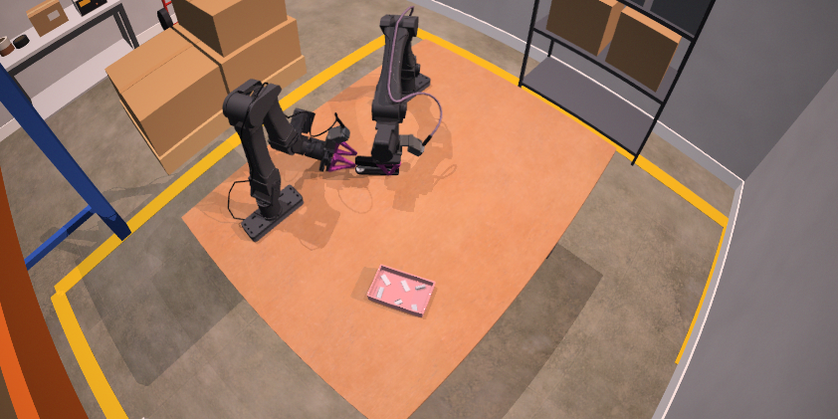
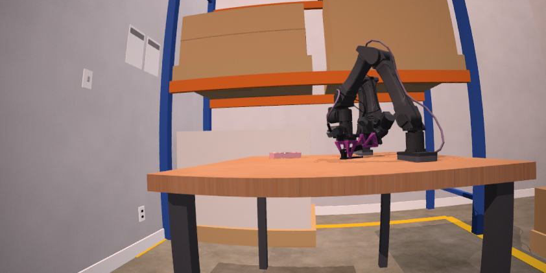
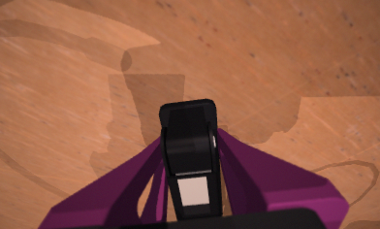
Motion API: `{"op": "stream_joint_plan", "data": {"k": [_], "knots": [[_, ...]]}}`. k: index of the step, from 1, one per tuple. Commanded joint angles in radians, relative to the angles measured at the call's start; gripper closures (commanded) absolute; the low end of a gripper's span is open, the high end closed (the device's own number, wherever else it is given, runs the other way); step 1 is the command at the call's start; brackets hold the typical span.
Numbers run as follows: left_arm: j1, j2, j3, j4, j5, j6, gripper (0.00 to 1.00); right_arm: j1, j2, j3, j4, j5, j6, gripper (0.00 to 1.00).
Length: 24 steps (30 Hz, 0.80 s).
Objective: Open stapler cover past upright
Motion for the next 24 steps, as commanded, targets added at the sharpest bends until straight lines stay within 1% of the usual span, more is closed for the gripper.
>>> {"op": "stream_joint_plan", "data": {"k": [1, 9, 11, 17, 18, 20, 21, 23, 24], "knots": [[0.003, -0.009, -0.003, 0.009, 0.002, -0.004, 0.71, -0.027, 0.031, -0.021, 0.103, -0.013, -0.062, 0.54], [0.003, -0.009, -0.003, 0.009, 0.002, -0.004, 0.71, -0.083, 0.095, -0.024, 0.236, -0.053, -0.139, 0.54], [0.003, -0.009, -0.003, 0.009, 0.002, -0.004, 0.71, -0.083, 0.095, -0.024, 0.236, -0.053, -0.139, 0.54], [0.003, -0.009, -0.003, 0.009, 0.002, -0.004, 0.71, -0.115, 0.139, -0.014, 0.321, -0.078, -0.184, 0.54], [0.003, -0.009, -0.003, 0.009, 0.002, -0.004, 0.71, -0.115, 0.14, -0.015, 0.325, -0.072, -0.185, 0.63], [0.003, -0.009, -0.003, 0.009, 0.002, -0.004, 0.71, -0.115, 0.142, -0.016, 0.331, -0.071, -0.188, 0.63], [0.003, -0.009, -0.003, 0.009, 0.002, -0.004, 0.71, -0.115, 0.143, -0.016, 0.333, -0.071, -0.188, 0.67], [0.003, -0.009, -0.003, 0.009, 0.002, -0.004, 0.71, -0.115, 0.144, -0.017, 0.335, -0.071, -0.189, 0.67], [0.003, -0.009, -0.003, 0.009, 0.002, -0.004, 0.71, -0.115, 0.144, -0.017, 0.336, -0.071, -0.19, 0.71]]}}
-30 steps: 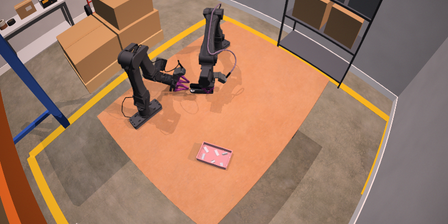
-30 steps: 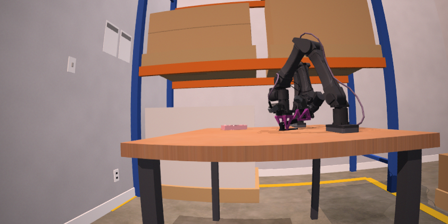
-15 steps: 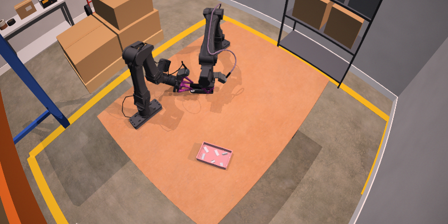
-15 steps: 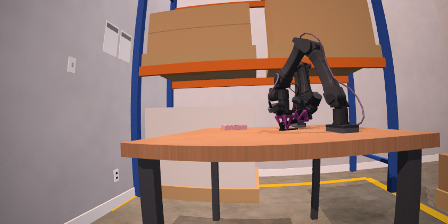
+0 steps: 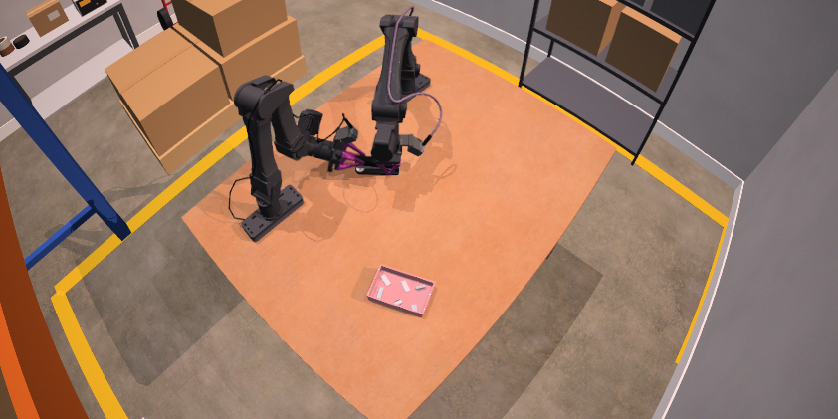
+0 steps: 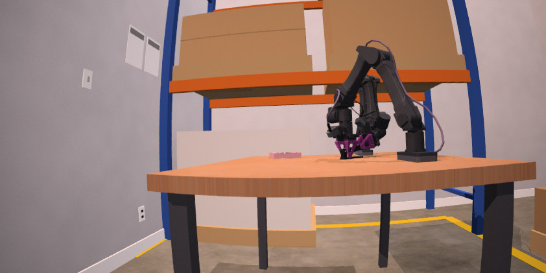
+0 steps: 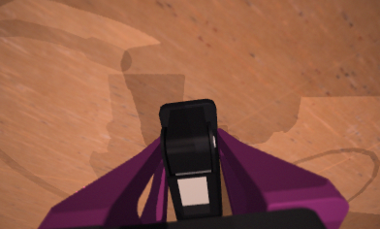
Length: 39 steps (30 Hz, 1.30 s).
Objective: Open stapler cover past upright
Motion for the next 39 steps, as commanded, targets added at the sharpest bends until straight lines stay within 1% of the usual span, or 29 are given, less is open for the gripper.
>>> {"op": "stream_joint_plan", "data": {"k": [1, 4, 13, 14, 15, 17, 18, 19, 21, 24, 29, 32, 35, 39], "knots": [[0.003, -0.009, -0.003, 0.009, 0.002, -0.004, 0.71, -0.007, 0.012, -0.012, 0.031, 0.006, -0.014, 0.71], [0.003, -0.009, -0.003, 0.009, 0.002, -0.004, 0.71, -0.007, 0.012, -0.013, 0.032, 0.006, -0.014, 0.71], [0.003, -0.009, -0.003, 0.009, 0.002, -0.004, 0.71, 0.007, 0.013, -0.01, 0.016, 0.013, 0.002, 0.84], [0.003, -0.009, -0.003, 0.009, 0.002, -0.004, 0.71, 0.007, 0.013, -0.01, 0.016, 0.013, 0.002, 0.95], [0.003, -0.009, -0.003, 0.009, 0.002, -0.004, 0.71, 0.007, 0.013, -0.01, 0.016, 0.013, 0.002, 1.0], [0.003, -0.009, -0.003, 0.009, 0.002, -0.004, 0.71, 0.002, 0.004, -0.01, 0.016, 0.009, -0.004, 1.0], [0.003, -0.009, -0.003, 0.009, 0.002, -0.004, 0.71, 0.002, 0.004, -0.01, 0.016, 0.009, -0.004, 0.89], [0.003, -0.009, -0.003, 0.009, 0.002, -0.004, 0.71, 0.001, -0.008, -0.009, 0.0, 0.004, 0.005, 0.83], [0.003, -0.009, -0.003, 0.009, 0.002, -0.004, 0.71, 0.001, -0.008, -0.009, 0.0, 0.004, 0.005, 0.83], [0.003, -0.009, -0.003, 0.009, 0.002, -0.004, 0.71, -0.013, -0.051, 0.005, -0.069, -0.019, 0.014, 0.83], [0.003, -0.009, -0.003, 0.009, 0.002, -0.004, 0.71, -0.042, -0.181, 0.038, -0.263, -0.08, 0.033, 0.83], [0.003, -0.009, -0.002, 0.009, 0.002, -0.004, 0.71, -0.057, -0.238, 0.063, -0.374, -0.109, 0.05, 0.83], [0.003, -0.009, -0.002, 0.009, 0.002, -0.004, 0.71, -0.06, -0.247, 0.081, -0.424, -0.117, 0.066, 0.83], [0.003, -0.009, -0.002, 0.009, 0.002, -0.004, 0.71, -0.061, -0.247, 0.089, -0.442, -0.116, 0.073, 0.83]]}}
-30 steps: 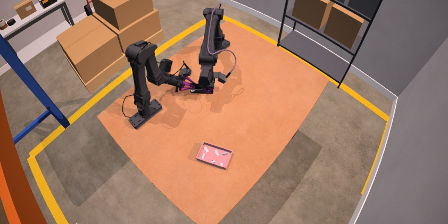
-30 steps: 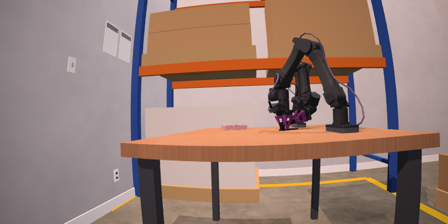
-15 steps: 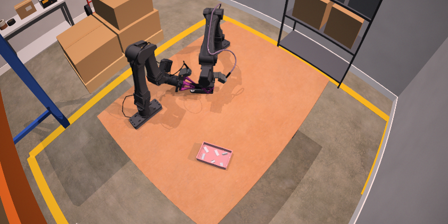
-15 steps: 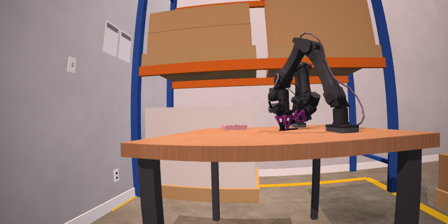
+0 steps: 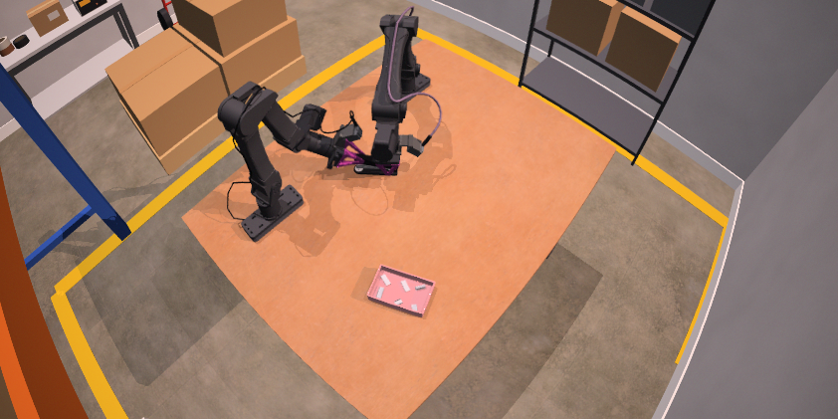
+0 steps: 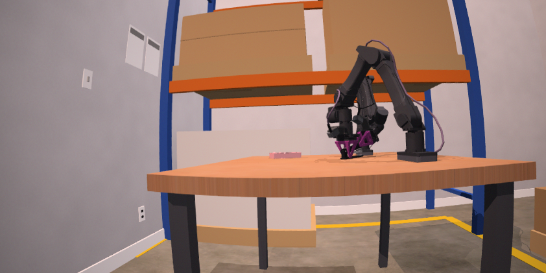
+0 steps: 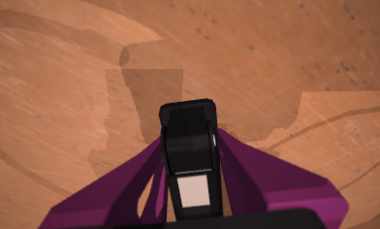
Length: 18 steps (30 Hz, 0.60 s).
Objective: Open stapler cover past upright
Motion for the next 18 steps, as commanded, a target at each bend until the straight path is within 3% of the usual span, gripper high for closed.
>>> {"op": "stream_joint_plan", "data": {"k": [1, 8, 13, 18], "knots": [[0.003, -0.008, -0.003, 0.005, -0.019, 0.004, 0.71, -0.011, -0.023, 0.038, -0.067, -0.006, 0.028, 0.83], [0.003, -0.008, -0.003, 0.005, -0.019, 0.004, 0.71, -0.013, -0.026, 0.042, -0.078, -0.012, 0.031, 0.83], [0.003, -0.008, -0.003, 0.005, -0.019, 0.004, 0.71, -0.04, -0.094, 0.08, -0.213, -0.065, 0.039, 0.83], [0.003, -0.008, -0.003, 0.005, -0.019, 0.004, 0.71, -0.045, -0.096, 0.097, -0.247, -0.074, 0.048, 0.83]]}}
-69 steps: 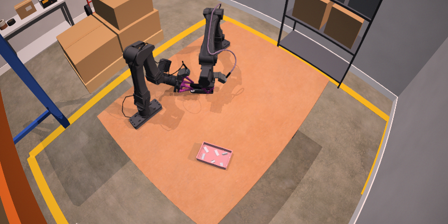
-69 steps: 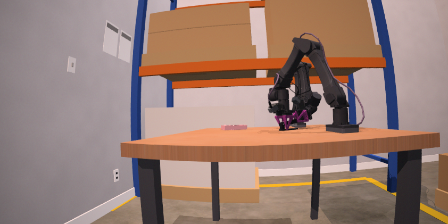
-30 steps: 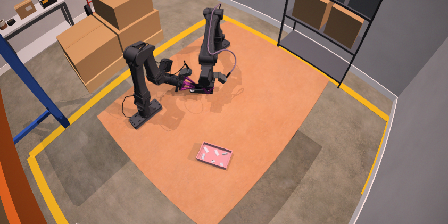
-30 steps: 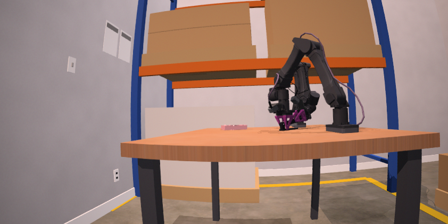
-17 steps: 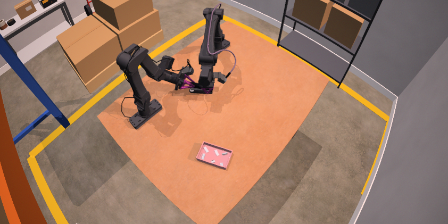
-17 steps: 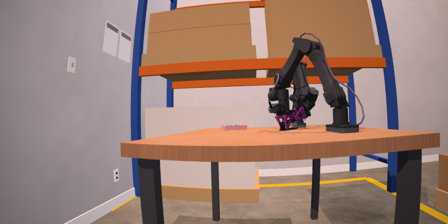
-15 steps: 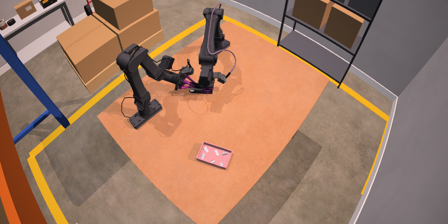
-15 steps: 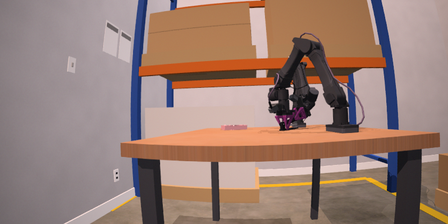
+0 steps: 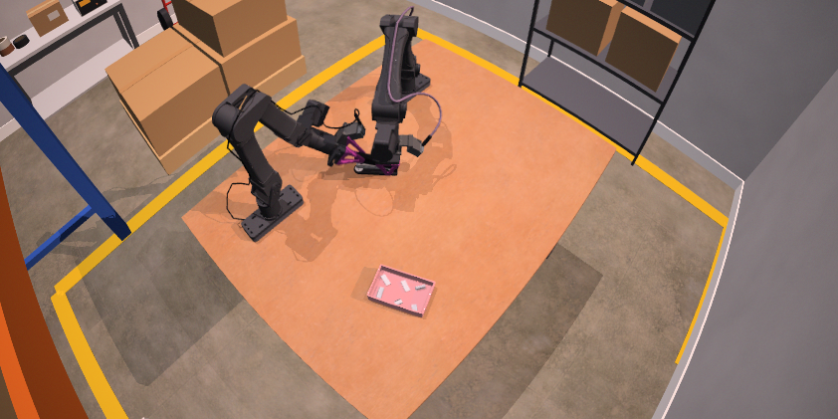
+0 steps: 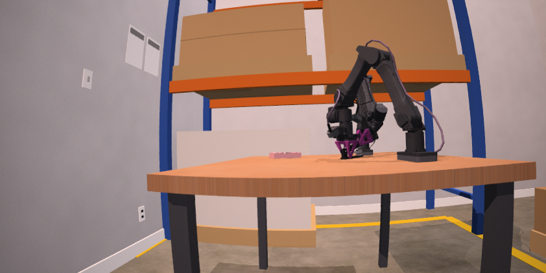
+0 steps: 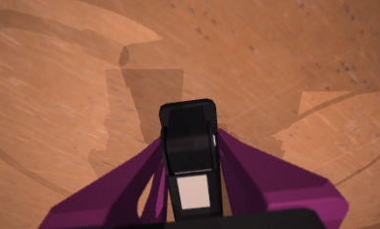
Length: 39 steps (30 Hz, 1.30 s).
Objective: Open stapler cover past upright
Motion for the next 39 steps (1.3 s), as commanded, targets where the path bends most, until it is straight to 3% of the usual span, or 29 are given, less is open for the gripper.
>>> {"op": "stream_joint_plan", "data": {"k": [1, 6, 8, 9, 20, 32, 39], "knots": [[0.003, -0.008, -0.003, 0.005, -0.019, 0.003, 0.71, -0.016, -0.022, 0.04, -0.065, -0.016, 0.022, 0.83], [0.003, -0.008, -0.003, 0.005, -0.019, 0.003, 0.71, -0.016, -0.021, 0.042, -0.068, -0.017, 0.023, 0.83], [0.003, -0.008, -0.003, 0.005, -0.019, 0.003, 0.49, -0.016, -0.021, 0.042, -0.069, -0.017, 0.023, 0.83], [0.003, -0.008, -0.003, 0.005, -0.019, 0.003, 0.45, -0.016, -0.021, 0.042, -0.069, -0.017, 0.024, 0.83], [0.011, -0.081, -0.035, -0.004, -0.027, 0.001, 0.45, -0.01, -0.011, 0.032, -0.058, -0.008, 0.017, 0.83], [0.014, -0.088, 0.062, -0.092, -0.027, 0.007, 0.45, -0.01, -0.011, 0.032, -0.058, -0.008, 0.017, 0.83], [0.009, -0.147, 0.206, -0.28, -0.019, 0.006, 0.45, -0.01, -0.011, 0.032, -0.058, -0.008, 0.017, 0.83]]}}
